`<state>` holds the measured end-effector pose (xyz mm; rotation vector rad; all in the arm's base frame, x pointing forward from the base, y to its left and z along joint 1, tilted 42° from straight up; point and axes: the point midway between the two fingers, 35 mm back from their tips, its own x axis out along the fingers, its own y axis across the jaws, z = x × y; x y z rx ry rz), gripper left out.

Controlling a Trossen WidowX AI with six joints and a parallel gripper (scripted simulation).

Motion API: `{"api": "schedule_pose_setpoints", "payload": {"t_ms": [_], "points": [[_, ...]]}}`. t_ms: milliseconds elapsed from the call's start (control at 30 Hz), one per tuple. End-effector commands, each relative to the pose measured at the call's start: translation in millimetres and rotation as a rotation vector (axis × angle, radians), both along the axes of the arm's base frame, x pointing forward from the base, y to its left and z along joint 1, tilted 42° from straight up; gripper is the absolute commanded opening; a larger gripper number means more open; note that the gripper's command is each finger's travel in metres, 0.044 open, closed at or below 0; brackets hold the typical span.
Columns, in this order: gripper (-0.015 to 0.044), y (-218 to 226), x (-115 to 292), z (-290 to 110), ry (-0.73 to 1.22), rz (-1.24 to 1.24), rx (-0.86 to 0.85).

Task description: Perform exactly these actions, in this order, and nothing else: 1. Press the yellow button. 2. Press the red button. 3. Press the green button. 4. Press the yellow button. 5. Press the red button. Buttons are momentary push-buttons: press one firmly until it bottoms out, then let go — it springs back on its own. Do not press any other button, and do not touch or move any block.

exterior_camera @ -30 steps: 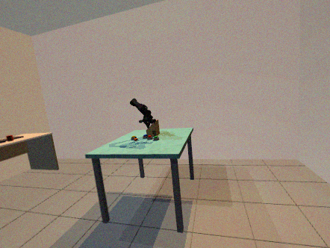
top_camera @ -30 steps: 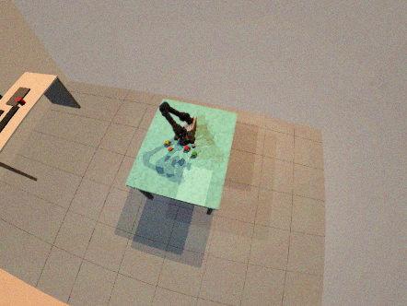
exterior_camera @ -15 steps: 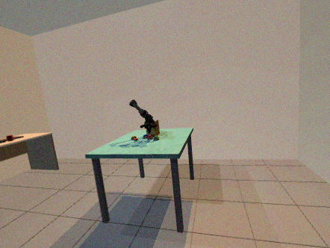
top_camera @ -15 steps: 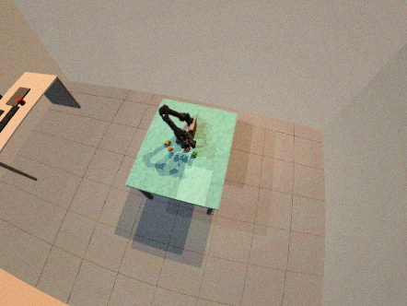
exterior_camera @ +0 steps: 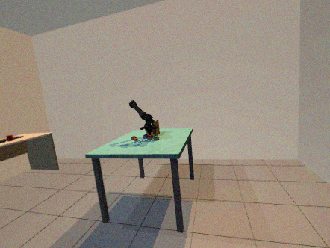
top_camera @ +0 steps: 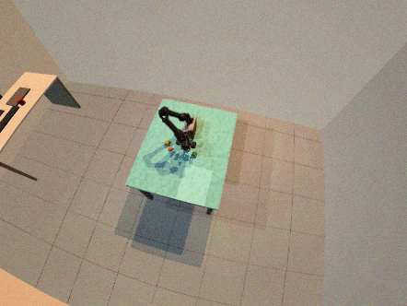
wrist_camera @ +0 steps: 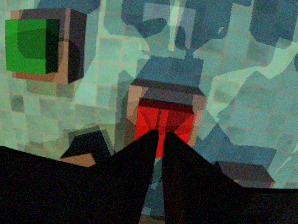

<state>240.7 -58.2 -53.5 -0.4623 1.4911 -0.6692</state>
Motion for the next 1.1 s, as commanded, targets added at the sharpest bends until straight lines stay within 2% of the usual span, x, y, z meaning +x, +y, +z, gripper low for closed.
{"api": "schedule_pose_setpoints", "payload": {"t_ms": [0, 767, 900, 1067], "points": [[0.0020, -6.0, -1.2, -5.9, 0.004, 0.004, -0.006], [0.0020, -9.8, -1.8, -9.9, 0.004, 0.004, -0.007], [0.0020, 11.4, 0.0, 13.2, 0.003, 0.003, -0.005], [0.0020, 13.1, -0.1, 15.3, 0.004, 0.004, -0.005]]}}
